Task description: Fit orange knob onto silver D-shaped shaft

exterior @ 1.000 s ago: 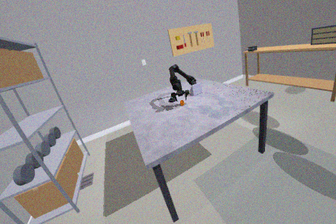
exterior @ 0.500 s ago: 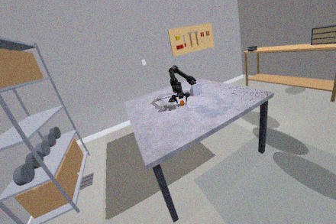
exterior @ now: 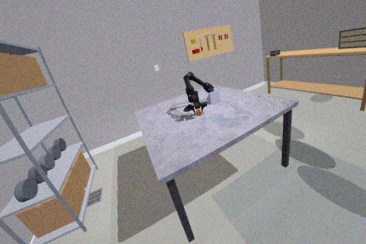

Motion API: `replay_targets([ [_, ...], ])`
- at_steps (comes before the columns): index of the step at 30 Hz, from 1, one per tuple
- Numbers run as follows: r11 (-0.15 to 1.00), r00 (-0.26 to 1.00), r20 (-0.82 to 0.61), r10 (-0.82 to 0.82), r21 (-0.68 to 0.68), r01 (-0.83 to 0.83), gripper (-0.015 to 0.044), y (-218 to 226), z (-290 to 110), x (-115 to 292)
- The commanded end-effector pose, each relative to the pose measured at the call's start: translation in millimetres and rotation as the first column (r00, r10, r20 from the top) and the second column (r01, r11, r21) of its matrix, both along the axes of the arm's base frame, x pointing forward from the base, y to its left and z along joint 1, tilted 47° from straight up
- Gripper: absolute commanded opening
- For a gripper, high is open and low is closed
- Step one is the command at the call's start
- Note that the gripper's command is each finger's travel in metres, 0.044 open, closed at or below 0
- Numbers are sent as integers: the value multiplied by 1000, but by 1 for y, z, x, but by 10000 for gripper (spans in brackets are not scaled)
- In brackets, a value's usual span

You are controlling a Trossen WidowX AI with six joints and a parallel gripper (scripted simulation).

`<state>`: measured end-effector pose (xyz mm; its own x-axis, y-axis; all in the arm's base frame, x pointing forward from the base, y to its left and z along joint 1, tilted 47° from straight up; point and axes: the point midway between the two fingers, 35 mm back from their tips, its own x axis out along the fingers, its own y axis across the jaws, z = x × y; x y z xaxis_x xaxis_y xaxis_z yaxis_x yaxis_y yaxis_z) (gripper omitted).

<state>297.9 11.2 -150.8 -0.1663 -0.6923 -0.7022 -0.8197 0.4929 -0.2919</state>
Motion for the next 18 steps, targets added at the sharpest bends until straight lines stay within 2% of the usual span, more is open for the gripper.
replay_targets([
  [1,1000,1000,-2,5,-2,-5,240,-1,0,0],
  [9,1000,1000,-2,5,-2,-5,240,-1,0,0],
  [18,1000,1000,-2,5,-2,-5,180,-1,0,0],
])
